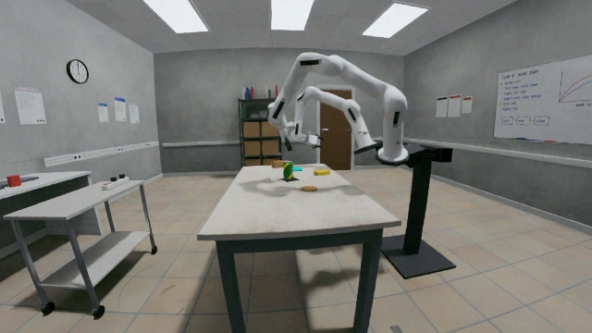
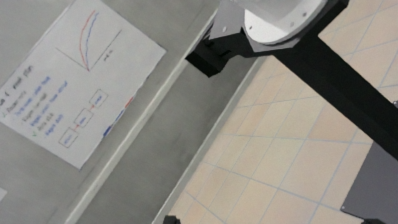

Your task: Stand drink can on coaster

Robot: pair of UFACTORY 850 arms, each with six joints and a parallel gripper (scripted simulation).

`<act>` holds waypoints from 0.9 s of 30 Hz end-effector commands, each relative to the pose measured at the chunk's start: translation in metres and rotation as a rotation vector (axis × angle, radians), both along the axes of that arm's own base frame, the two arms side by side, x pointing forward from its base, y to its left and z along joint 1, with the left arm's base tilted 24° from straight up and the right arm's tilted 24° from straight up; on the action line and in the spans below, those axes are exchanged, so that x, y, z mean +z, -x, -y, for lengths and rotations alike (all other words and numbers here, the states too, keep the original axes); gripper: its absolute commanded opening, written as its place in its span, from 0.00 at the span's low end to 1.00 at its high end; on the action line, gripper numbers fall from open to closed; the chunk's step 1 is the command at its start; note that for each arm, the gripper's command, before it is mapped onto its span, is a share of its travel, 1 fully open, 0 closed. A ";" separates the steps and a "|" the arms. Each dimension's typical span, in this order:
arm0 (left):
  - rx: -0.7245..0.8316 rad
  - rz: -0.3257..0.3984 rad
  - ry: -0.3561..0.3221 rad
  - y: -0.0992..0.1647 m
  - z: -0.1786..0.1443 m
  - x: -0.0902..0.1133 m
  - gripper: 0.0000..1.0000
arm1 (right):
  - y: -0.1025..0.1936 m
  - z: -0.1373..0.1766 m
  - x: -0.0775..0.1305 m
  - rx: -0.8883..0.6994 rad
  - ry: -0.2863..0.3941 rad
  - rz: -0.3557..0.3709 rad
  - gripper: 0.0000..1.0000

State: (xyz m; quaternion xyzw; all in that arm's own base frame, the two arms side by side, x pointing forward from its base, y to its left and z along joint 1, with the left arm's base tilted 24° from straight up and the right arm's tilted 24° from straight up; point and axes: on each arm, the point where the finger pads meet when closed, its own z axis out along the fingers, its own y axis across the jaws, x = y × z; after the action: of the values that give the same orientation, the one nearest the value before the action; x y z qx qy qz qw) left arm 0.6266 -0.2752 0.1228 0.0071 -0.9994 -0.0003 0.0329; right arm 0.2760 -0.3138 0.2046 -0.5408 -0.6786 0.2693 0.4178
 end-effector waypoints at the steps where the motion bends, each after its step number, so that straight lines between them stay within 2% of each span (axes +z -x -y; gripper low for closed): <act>1: -0.001 0.002 0.001 -0.001 0.001 0.001 1.00 | 0.000 0.000 0.001 0.000 0.001 0.001 1.00; 20: -0.022 0.004 -0.003 -0.001 0.000 0.001 1.00 | 0.000 0.000 0.001 -0.001 0.002 0.001 1.00; 23: -0.146 0.015 -0.028 0.000 -0.003 -0.003 1.00 | 0.000 0.001 0.002 -0.009 0.009 0.005 1.00; 27: -0.418 0.027 -0.084 -0.001 -0.010 -0.011 1.00 | 0.002 0.004 0.007 -0.039 0.038 0.017 1.00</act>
State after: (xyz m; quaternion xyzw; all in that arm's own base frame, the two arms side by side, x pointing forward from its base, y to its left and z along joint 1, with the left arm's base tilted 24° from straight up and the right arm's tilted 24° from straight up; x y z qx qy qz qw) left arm 0.6264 -0.2704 0.1177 -0.0903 -0.9953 -0.0252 0.0253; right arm 0.2747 -0.3154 0.2073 -0.5508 -0.6733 0.2693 0.4132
